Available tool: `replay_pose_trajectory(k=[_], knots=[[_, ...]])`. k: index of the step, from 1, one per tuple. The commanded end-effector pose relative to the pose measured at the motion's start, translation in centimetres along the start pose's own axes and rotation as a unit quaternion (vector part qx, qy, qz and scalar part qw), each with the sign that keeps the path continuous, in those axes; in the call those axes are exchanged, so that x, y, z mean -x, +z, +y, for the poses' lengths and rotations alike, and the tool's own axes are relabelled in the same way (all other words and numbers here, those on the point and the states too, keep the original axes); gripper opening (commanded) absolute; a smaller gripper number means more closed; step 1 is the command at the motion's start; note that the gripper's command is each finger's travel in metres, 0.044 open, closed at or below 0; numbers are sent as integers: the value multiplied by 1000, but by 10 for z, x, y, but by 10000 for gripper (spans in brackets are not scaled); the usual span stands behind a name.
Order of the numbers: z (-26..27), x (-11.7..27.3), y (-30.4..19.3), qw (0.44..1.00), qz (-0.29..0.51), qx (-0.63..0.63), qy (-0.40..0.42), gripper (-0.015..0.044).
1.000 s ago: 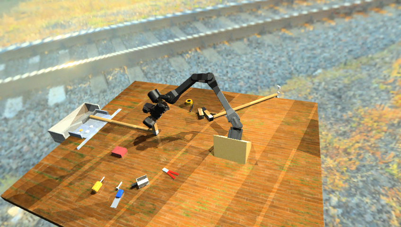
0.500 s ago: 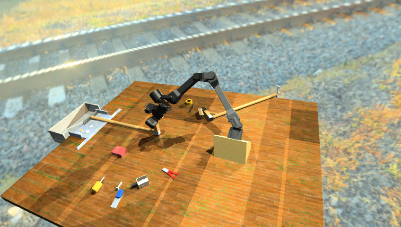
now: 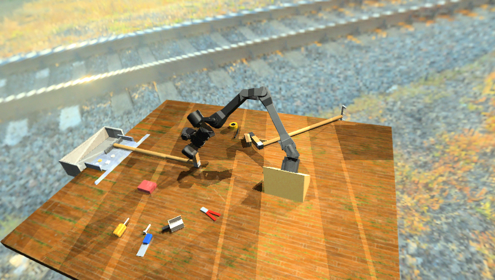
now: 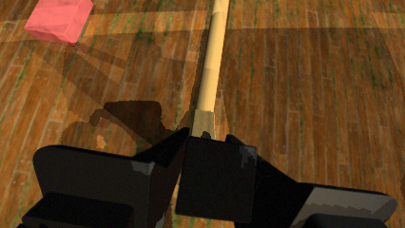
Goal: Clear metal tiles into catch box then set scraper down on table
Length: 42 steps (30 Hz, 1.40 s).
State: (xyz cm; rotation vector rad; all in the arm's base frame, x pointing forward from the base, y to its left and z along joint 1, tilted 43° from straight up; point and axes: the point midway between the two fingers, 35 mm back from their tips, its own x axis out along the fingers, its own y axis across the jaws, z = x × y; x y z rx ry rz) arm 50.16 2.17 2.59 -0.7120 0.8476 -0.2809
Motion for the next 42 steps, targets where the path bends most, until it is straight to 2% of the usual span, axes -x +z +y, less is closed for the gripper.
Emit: replay_pose_trajectory(k=[1, 42], knots=[[-1, 6, 2, 1000, -7, -4, -2, 0], [-3, 34, -29, 1000, -8, -4, -1, 0]])
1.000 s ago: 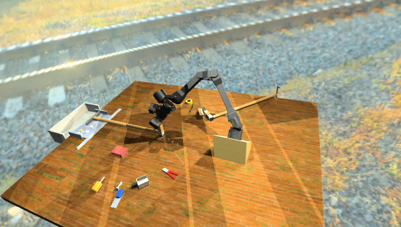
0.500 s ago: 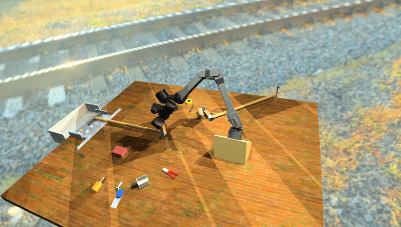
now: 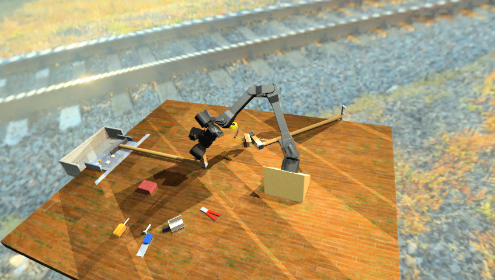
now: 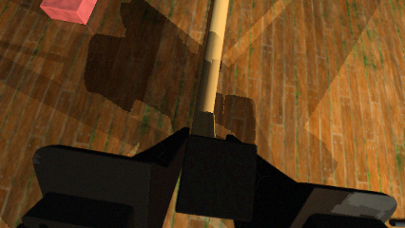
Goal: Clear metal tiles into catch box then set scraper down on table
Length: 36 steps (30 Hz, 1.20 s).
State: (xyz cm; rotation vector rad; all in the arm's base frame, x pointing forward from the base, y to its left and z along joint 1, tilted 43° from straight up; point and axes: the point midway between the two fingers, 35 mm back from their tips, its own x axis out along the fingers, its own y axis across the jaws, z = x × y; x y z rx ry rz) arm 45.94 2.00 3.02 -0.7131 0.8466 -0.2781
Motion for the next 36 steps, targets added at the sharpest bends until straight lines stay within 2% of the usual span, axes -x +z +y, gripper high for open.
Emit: replay_pose_trajectory(k=[1, 36], knots=[[-1, 6, 1, 1000, -7, -5, -2, 0], [-2, 28, -28, 1000, -8, -4, -1, 0]])
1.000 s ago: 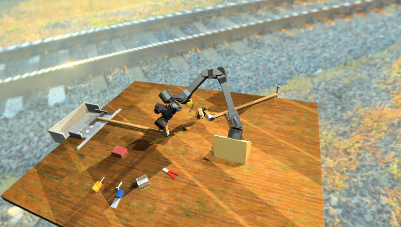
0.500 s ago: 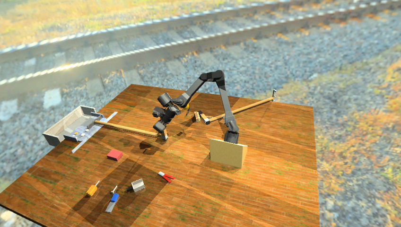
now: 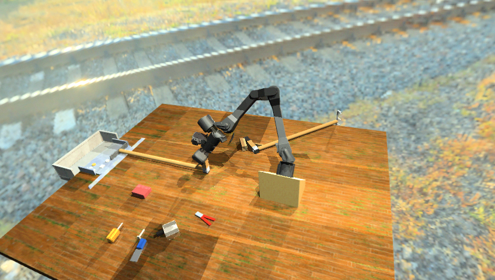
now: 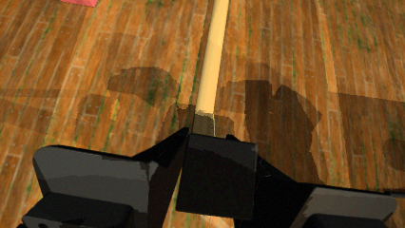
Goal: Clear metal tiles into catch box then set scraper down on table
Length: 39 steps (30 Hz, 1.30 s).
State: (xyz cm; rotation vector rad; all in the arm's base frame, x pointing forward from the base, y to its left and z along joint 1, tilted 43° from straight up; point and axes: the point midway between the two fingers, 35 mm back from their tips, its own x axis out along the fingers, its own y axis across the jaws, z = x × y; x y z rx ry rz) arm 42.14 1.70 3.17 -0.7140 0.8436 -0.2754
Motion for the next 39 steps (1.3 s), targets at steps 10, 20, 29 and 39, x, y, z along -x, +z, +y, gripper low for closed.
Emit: replay_pose_trajectory(k=[10, 20, 29, 39], knots=[[-1, 10, -8, 1000, -6, -5, -2, 0], [-1, 16, -17, 1000, -7, -5, -2, 0], [-2, 22, -26, 1000, -7, -4, -1, 0], [-2, 28, -35, 1000, -7, -4, -1, 0]])
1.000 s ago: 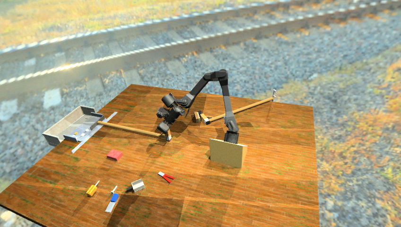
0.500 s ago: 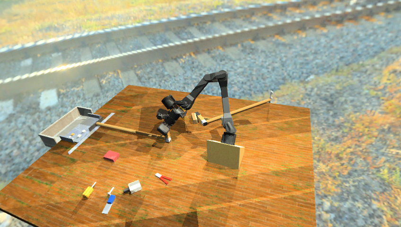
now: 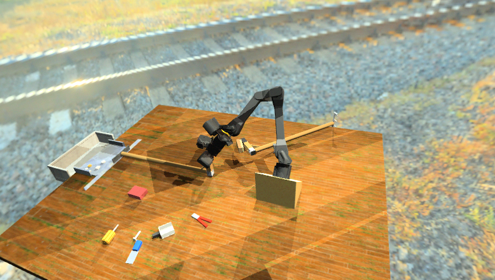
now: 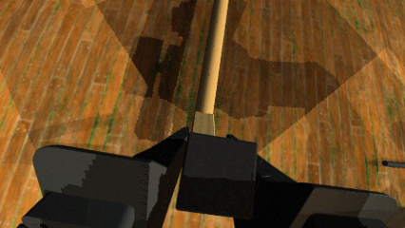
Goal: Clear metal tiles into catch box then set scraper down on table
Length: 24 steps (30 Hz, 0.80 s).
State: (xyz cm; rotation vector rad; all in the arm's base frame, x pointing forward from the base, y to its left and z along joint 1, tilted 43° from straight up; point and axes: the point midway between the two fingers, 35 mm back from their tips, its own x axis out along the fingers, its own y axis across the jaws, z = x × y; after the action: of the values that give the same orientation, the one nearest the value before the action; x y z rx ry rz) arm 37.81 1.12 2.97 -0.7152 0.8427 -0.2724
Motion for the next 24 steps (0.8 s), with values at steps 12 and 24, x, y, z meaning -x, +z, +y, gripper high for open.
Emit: replay_pose_trajectory(k=[12, 24], knots=[[-1, 10, -11, 1000, -7, -5, -2, 0], [-1, 17, -23, 1000, -7, -5, -2, 0]])
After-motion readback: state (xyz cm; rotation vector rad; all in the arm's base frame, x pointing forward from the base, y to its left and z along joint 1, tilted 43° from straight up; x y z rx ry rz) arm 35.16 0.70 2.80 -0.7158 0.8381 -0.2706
